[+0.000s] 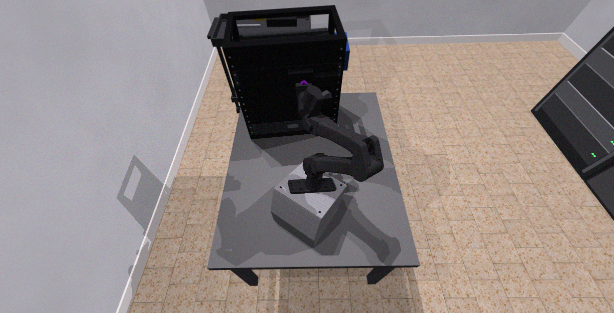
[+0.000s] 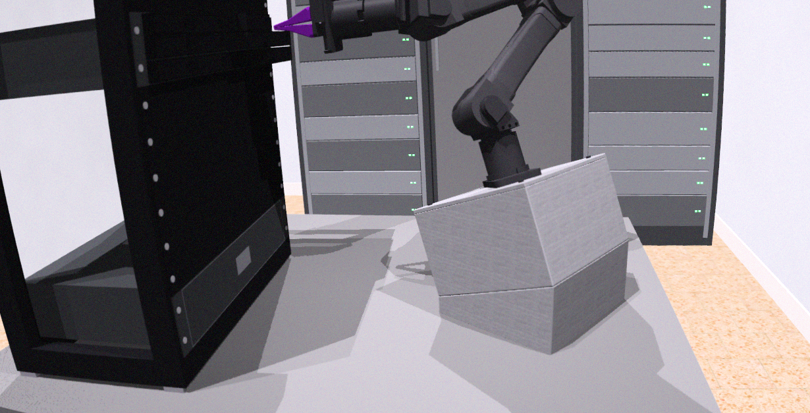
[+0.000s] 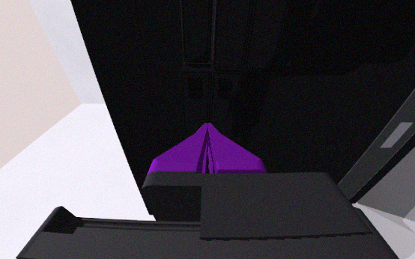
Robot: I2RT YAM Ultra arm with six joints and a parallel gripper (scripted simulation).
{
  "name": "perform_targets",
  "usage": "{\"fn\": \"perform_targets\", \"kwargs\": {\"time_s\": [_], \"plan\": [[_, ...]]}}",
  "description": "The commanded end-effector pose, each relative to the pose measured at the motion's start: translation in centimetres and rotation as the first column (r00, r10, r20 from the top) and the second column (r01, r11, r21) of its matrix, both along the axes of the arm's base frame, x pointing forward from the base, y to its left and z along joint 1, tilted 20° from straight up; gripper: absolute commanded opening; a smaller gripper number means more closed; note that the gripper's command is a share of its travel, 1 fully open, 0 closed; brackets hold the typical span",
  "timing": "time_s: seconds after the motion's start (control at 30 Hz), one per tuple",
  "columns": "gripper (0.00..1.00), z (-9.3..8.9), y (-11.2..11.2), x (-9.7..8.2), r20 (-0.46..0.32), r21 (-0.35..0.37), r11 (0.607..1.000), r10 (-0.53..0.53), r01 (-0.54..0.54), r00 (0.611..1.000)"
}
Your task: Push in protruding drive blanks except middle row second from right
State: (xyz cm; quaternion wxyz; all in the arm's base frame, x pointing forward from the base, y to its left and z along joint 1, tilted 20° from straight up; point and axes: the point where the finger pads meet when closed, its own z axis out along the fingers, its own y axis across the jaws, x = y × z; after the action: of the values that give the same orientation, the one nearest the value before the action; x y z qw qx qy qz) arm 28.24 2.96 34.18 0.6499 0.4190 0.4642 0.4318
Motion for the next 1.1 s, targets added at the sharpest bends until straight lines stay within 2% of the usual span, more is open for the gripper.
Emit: {"fn": "perform_targets", "kwargs": {"time_s": [0.0,1.07], "plan": [[0.0,2.41,0.85,1.22,0.063,0.023,0.997,0.067,-0.069,0.996],[0.0,2.36,1.28,1.44,0.042,0.01,0.997,0.08,-0.081,0.996]]}}
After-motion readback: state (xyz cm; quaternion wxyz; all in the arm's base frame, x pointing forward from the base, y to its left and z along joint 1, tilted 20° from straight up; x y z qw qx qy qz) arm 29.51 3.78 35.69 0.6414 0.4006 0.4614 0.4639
